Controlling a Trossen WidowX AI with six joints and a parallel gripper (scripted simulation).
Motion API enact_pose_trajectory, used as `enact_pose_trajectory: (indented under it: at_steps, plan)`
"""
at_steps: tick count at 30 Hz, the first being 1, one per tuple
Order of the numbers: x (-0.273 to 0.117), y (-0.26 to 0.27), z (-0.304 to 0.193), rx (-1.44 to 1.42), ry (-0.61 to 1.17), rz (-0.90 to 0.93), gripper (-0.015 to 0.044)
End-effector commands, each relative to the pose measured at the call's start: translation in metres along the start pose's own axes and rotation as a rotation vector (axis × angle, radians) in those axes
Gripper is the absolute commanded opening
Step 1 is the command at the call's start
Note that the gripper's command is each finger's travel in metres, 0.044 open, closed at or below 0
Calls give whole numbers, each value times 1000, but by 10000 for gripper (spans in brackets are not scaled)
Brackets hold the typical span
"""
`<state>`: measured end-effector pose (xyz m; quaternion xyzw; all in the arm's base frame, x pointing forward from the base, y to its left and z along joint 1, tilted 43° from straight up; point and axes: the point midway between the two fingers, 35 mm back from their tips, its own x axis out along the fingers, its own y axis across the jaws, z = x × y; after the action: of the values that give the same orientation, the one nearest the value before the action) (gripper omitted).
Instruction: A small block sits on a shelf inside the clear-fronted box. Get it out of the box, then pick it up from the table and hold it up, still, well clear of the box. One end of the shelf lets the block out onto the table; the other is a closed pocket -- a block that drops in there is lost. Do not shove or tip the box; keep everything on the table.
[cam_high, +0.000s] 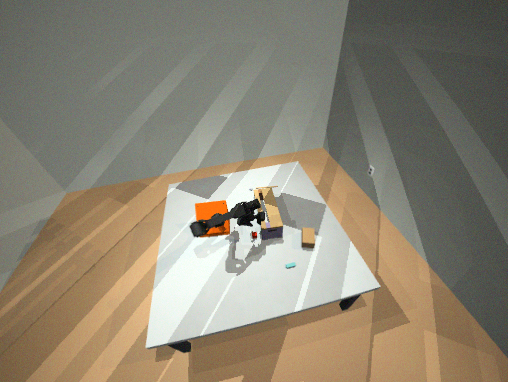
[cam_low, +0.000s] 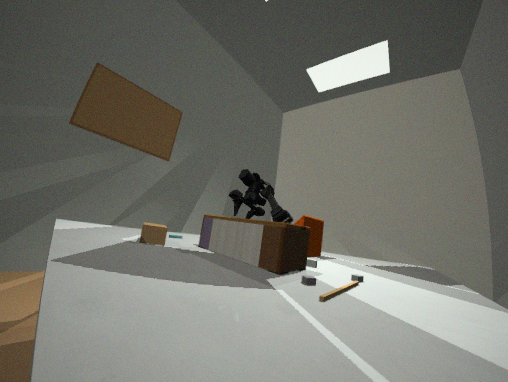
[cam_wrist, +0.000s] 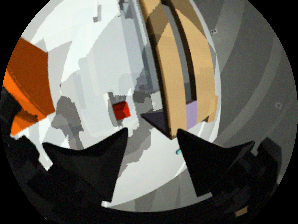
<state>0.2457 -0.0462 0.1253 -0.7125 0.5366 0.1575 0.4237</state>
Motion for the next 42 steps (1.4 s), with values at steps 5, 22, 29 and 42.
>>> enact_pose_trajectory:
  at_steps: [5, 22, 29, 42]
  plan:
    - [23, 16, -2, 1143, 5, 31, 285]
    - [38, 24, -4, 2091, 31, 31, 285]
    - [42, 27, -5, 2477, 36, 28, 285]
    - [51, 31, -10, 3208, 47, -3, 285]
